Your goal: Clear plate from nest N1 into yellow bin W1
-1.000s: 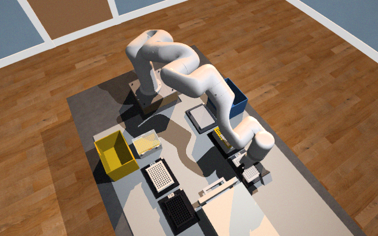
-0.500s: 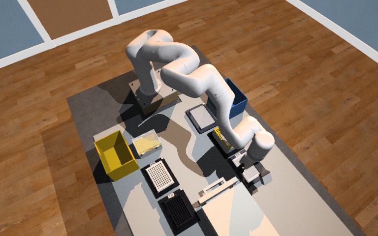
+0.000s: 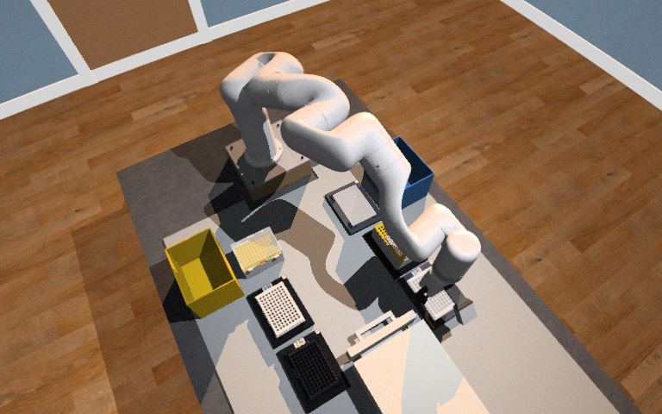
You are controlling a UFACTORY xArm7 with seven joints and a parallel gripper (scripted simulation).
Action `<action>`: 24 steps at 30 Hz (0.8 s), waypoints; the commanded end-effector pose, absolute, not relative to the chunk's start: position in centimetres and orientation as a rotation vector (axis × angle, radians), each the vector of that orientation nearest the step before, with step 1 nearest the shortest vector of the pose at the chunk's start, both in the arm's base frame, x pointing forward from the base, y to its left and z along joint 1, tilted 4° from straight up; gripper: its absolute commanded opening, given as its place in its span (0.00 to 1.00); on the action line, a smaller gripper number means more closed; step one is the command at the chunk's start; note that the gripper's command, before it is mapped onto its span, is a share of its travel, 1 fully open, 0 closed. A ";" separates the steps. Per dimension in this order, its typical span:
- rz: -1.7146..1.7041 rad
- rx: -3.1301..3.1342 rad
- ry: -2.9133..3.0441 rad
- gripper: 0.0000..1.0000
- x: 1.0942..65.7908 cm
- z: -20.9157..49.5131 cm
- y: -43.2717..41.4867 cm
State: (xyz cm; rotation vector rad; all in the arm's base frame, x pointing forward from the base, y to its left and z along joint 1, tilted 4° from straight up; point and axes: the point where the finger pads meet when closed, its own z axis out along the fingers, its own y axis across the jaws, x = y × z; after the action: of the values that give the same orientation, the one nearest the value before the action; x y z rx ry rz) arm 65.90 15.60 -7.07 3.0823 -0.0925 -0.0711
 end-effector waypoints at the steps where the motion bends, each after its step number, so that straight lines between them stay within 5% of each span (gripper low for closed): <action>1: -0.062 3.084 -0.092 0.00 66.1 -6.8 15.7; 24: -0.062 3.084 -0.092 0.00 66.1 -6.5 15.7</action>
State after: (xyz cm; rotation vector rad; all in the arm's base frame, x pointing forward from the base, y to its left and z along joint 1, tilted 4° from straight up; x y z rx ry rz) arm 65.89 15.60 -6.98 3.0820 -0.0926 -0.0722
